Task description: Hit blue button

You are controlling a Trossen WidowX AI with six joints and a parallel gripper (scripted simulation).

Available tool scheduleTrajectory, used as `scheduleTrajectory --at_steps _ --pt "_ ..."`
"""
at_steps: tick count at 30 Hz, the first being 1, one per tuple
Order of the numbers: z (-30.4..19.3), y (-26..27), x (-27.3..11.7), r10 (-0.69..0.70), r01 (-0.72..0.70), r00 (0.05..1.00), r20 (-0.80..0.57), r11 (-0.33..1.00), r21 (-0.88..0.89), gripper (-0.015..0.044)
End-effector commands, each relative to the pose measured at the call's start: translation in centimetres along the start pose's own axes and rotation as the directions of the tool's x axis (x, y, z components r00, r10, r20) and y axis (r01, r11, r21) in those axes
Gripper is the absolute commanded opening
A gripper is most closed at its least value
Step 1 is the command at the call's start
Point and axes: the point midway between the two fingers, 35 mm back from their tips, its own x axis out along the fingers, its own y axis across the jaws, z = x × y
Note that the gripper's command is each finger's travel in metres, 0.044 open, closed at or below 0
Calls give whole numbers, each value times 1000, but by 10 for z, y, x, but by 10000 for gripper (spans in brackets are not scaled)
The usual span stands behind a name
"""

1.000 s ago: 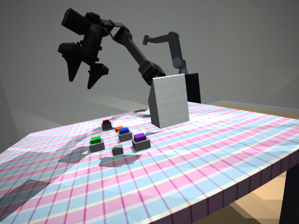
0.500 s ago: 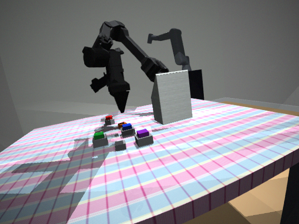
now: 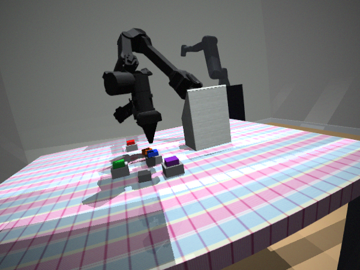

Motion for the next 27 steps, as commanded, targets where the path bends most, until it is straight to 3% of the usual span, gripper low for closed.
scheduleTrajectory --at_steps 1,27 --pt "0 0 1 -2 2 1000 3 1000 -2 20" --pt "0 -1 34 -4 4 1000 3 1000 -2 20"
